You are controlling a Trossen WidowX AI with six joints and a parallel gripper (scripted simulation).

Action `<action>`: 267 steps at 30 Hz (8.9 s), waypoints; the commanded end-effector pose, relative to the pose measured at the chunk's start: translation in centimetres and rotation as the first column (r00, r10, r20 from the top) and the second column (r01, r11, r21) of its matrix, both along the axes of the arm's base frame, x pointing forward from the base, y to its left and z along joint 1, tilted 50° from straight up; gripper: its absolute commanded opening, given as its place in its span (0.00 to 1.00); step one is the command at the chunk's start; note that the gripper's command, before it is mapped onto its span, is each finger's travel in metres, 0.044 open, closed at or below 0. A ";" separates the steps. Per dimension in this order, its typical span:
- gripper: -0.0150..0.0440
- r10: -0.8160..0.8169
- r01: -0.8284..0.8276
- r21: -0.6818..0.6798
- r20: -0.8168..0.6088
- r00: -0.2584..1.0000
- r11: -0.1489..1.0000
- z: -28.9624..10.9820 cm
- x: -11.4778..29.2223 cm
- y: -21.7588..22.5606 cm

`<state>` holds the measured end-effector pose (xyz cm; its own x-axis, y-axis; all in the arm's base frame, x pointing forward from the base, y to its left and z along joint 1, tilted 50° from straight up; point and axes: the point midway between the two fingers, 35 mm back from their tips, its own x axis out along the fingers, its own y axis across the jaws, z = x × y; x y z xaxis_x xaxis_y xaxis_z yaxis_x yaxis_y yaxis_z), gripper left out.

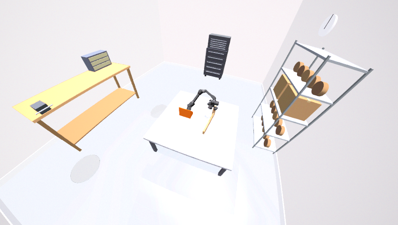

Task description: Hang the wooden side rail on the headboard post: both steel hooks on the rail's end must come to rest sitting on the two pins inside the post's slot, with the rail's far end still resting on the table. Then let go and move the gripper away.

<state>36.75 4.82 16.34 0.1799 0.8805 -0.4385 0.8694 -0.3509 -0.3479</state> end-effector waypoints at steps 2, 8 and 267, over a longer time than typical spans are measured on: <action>1.00 -0.016 0.017 0.018 -0.049 0.999 1.000 0.1 0.0 0.1; 1.00 -0.016 0.017 0.018 -0.049 0.999 1.000 0.1 0.0 0.1; 0.25 0.421 -0.323 -0.343 0.269 0.866 0.882 -14.3 3.6 4.3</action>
